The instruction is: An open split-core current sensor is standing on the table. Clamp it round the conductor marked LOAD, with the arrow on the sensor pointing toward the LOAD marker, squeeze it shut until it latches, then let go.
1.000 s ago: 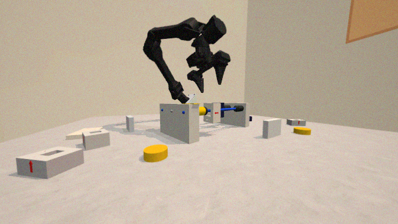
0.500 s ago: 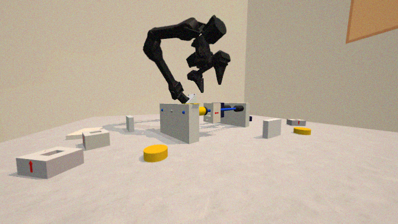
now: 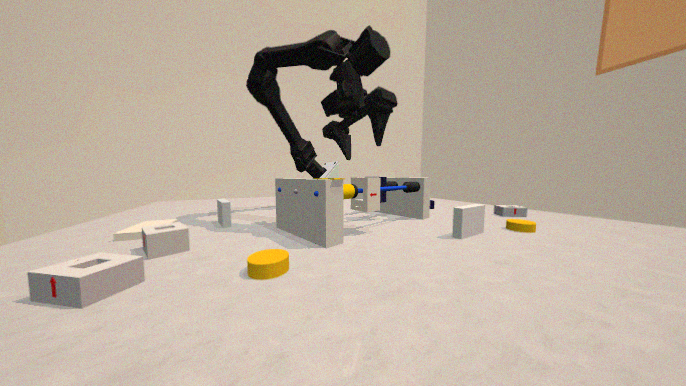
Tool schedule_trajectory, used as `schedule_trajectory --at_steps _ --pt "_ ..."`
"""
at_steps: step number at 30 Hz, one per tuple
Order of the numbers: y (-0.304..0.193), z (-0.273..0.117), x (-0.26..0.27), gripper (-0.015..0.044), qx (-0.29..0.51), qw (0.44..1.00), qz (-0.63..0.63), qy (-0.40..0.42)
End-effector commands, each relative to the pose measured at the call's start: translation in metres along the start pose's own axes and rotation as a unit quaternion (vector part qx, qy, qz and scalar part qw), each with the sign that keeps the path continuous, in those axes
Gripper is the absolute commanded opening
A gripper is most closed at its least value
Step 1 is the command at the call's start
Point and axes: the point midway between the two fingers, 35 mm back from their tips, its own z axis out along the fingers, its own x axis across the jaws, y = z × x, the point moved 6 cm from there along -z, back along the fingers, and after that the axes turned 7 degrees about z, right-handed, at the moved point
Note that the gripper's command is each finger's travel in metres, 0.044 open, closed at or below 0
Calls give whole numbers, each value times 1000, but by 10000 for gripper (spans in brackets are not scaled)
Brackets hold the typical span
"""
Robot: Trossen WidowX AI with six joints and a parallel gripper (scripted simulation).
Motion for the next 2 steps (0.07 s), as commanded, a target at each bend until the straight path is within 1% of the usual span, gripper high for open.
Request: schedule_trajectory --at_steps 1,2 --pt "0 0 0 440 -2 1000 2 0" --pt "0 0 0 440 0 1000 0 0"
